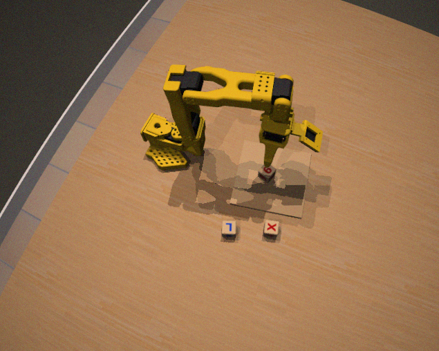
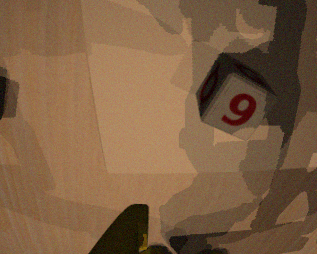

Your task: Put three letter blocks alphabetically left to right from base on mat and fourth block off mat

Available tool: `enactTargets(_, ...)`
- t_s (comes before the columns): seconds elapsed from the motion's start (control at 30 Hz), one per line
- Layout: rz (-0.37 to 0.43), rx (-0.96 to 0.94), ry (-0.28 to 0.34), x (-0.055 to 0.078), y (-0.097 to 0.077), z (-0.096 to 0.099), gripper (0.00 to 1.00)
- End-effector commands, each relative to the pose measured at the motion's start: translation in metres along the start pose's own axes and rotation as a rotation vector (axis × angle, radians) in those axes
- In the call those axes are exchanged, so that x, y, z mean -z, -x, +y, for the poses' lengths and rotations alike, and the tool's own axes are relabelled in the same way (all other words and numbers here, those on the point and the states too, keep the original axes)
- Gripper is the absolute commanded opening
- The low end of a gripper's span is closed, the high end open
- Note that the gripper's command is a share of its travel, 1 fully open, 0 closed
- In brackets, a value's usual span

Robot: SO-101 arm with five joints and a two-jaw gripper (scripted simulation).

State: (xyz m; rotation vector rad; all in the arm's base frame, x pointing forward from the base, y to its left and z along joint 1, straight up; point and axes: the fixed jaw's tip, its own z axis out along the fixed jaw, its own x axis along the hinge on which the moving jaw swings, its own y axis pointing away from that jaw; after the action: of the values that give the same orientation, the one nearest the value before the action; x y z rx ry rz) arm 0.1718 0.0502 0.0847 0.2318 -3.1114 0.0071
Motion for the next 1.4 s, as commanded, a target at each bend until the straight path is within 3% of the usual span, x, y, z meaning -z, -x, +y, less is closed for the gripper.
enactTargets(0.0, -0.057, -0.058, 0.006, 0.008, 0.003, -0.010, 0.32)
enactTargets(0.87, -0.060, -0.076, 0.006, 0.009, 0.005, -0.013, 0.32)
enactTargets(1.03, -0.075, -0.154, 0.005, 0.010, 0.017, -0.029, 0.32)
enactTargets(1.2, -0.099, -0.283, 0.001, 0.009, 0.033, -0.059, 0.32)
enactTargets(1.27, -0.099, -0.283, 0.001, 0.009, 0.033, -0.059, 0.32)
enactTargets(1.37, -0.115, -0.364, -0.003, 0.008, 0.040, -0.080, 0.32)
